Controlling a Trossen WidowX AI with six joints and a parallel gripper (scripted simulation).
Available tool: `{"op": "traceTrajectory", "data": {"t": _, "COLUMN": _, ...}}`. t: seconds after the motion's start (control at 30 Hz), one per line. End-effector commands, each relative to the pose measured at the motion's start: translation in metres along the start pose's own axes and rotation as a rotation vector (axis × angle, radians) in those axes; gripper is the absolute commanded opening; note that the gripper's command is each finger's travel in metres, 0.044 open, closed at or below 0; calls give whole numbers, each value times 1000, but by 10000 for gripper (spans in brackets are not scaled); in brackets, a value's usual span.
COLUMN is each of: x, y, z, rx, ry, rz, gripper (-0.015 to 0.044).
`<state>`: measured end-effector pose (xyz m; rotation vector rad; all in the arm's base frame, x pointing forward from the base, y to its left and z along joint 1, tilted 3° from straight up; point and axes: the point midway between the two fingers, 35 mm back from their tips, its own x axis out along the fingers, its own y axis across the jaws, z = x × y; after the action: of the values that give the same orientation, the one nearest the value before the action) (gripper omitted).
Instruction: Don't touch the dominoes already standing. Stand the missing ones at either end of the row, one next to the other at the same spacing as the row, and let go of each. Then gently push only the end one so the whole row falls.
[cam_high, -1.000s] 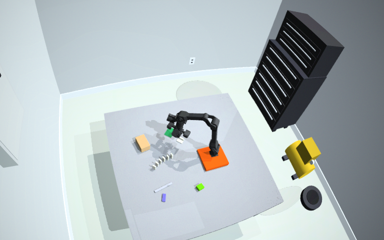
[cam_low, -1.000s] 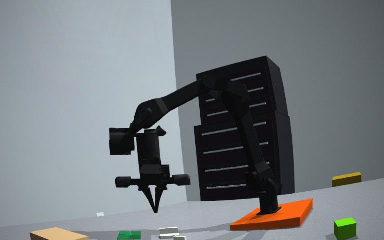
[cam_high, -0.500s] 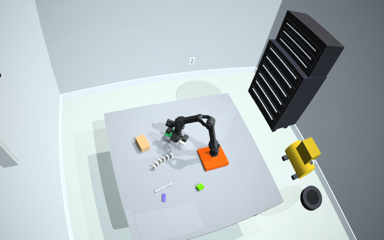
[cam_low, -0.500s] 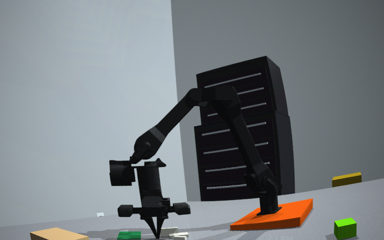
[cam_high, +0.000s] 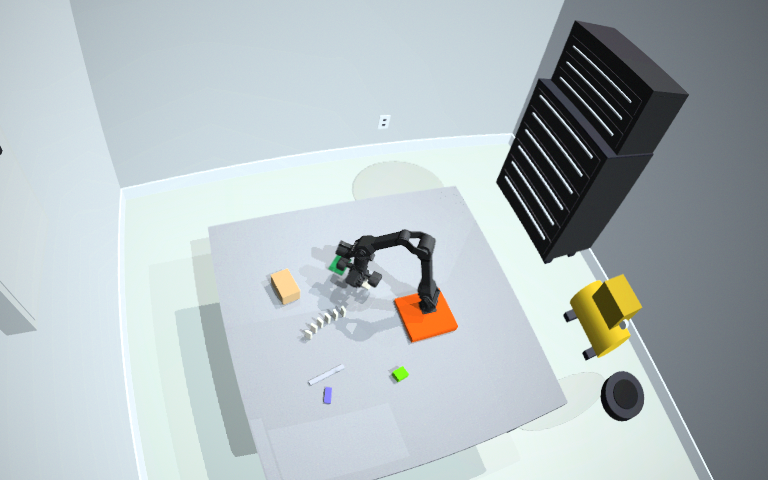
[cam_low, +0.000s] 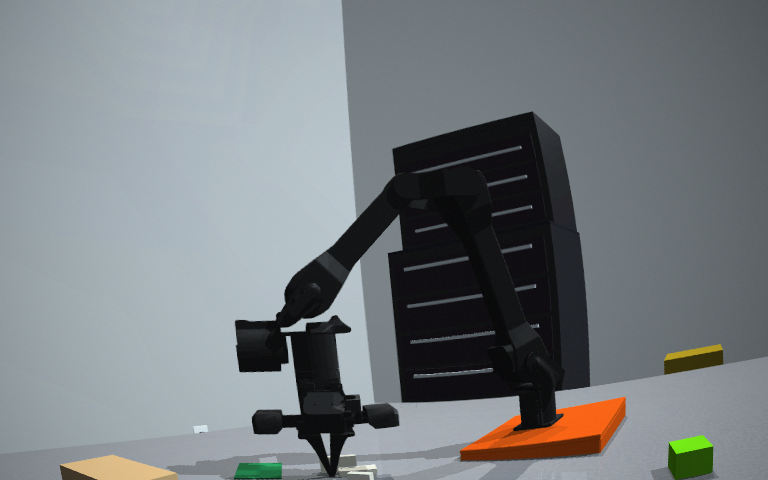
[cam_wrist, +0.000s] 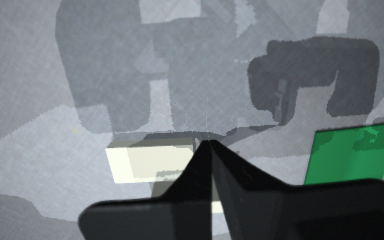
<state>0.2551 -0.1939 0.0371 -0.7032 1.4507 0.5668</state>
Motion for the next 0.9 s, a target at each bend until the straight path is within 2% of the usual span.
{"op": "traceTrajectory", "data": {"t": 0.0, "x": -1, "y": 7, "z": 0, "rx": 5, "ry": -1, "rz": -1, "gripper": 0}}
{"op": "traceTrajectory", "data": {"t": 0.33, "x": -2, "y": 17, "z": 0, "rx": 2, "ry": 1, "rz": 2, "gripper": 0}}
{"op": "traceTrajectory", "data": {"t": 0.5, "x": -70, "y": 31, "z": 1, "rx": 1, "ry": -1, "rz": 1, "gripper": 0}}
{"op": "traceTrajectory", "data": {"t": 0.67, "x": -80, "y": 35, "z": 1, "rx": 0, "ry": -1, "rz": 1, "gripper": 0}}
{"op": "traceTrajectory", "data": {"t": 0.73, "x": -80, "y": 37, "z": 1, "rx": -64, "ry": -1, "rz": 1, "gripper": 53}}
{"op": "traceTrajectory", "data": {"t": 0.87, "x": -80, "y": 48, "z": -1, "rx": -440, "ry": -1, "rz": 2, "gripper": 157}}
